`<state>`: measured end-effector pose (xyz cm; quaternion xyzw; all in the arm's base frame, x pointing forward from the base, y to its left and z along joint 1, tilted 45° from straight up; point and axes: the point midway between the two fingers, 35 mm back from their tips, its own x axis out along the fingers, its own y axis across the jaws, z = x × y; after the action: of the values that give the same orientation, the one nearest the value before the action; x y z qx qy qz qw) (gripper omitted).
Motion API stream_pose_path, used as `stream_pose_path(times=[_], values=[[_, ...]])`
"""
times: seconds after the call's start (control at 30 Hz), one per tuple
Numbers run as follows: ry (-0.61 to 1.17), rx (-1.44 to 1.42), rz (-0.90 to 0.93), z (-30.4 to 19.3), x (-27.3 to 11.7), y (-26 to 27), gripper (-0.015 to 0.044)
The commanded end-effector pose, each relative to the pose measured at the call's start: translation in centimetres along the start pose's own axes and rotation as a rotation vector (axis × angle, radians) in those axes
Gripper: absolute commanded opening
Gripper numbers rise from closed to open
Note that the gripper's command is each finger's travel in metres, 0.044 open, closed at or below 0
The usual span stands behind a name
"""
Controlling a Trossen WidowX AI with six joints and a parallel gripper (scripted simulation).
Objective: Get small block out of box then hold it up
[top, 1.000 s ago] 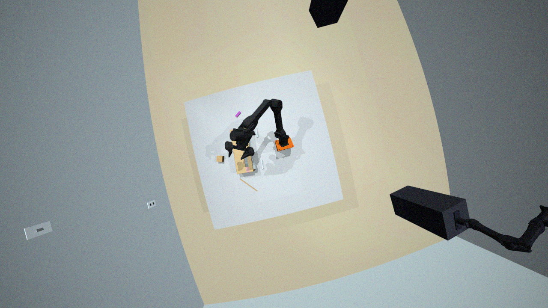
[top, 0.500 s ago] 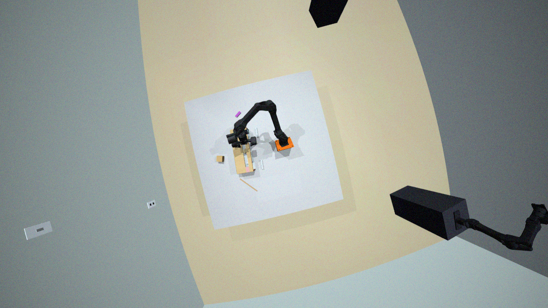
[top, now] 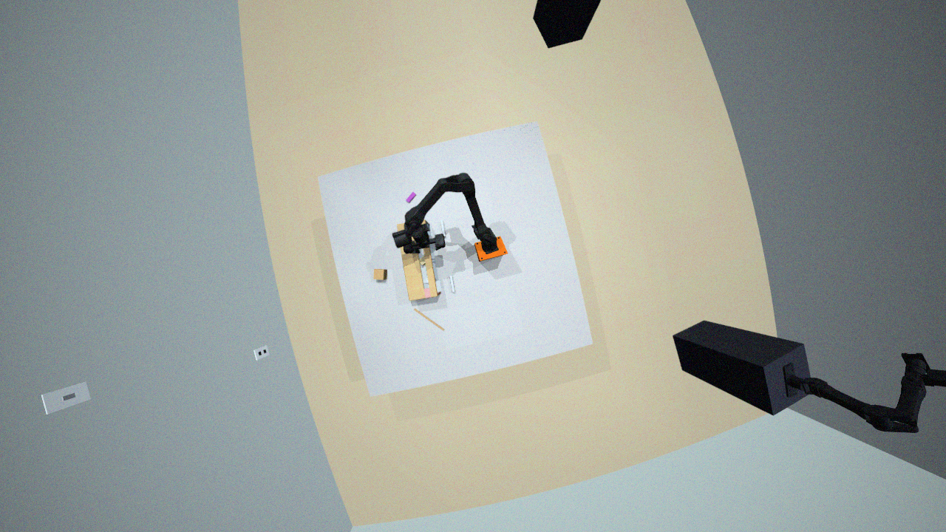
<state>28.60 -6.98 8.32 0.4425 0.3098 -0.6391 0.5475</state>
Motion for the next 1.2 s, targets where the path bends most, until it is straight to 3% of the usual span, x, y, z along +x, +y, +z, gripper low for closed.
stream_pose_path(times=[0.0, 1.17], values=[[-0.004, -0.005, -0.003, 0.1, 0.6, -0.1, 0.04], [-0.006, -0.005, -0.002, 1.7, 6.1, -0.6, 0.04]])
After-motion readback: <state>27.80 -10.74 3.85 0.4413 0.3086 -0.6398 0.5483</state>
